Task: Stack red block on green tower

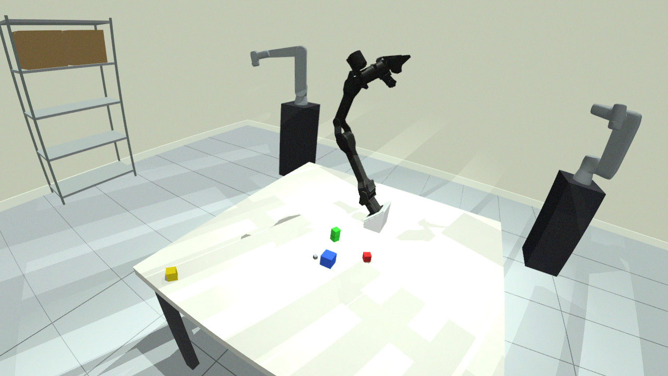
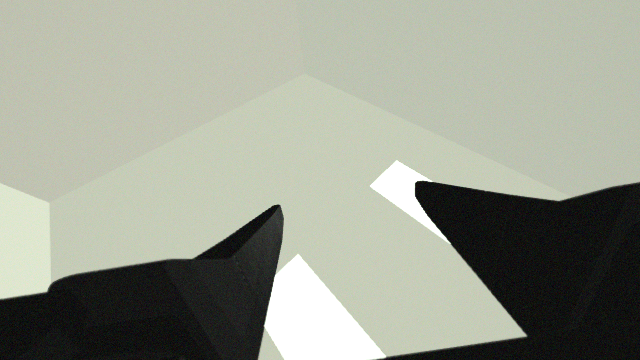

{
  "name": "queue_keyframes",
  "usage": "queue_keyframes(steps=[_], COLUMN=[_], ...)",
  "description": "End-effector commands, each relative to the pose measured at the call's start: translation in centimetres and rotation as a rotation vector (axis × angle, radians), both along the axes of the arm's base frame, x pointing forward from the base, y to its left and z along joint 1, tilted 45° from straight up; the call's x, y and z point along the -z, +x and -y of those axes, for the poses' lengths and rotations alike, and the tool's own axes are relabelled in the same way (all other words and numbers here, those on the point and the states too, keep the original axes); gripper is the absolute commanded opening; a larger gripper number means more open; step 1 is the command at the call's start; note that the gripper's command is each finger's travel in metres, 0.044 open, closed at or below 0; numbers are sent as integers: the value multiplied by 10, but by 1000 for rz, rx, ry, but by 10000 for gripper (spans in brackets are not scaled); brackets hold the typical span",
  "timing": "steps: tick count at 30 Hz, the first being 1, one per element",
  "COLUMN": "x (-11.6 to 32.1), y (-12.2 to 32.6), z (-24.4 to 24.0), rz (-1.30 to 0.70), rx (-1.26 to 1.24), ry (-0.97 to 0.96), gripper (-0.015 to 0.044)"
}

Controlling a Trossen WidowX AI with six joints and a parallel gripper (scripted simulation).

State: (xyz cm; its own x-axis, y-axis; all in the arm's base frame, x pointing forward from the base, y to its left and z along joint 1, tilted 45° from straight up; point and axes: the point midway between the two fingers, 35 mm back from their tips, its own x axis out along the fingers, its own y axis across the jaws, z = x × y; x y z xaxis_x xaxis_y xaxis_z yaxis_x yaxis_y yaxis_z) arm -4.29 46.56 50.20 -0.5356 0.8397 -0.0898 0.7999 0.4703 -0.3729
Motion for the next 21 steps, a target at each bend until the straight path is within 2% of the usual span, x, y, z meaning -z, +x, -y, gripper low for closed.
queue_keyframes(steps=[1, 2, 11, 21], x=[2, 7, 107, 221], y=[2, 6, 96, 193], z=[-1, -4, -37, -20], rz=[-7, -28, -425, -904], rx=[7, 26, 422, 942], ry=[-10, -38, -483, -827], gripper=[426, 440, 440, 440])
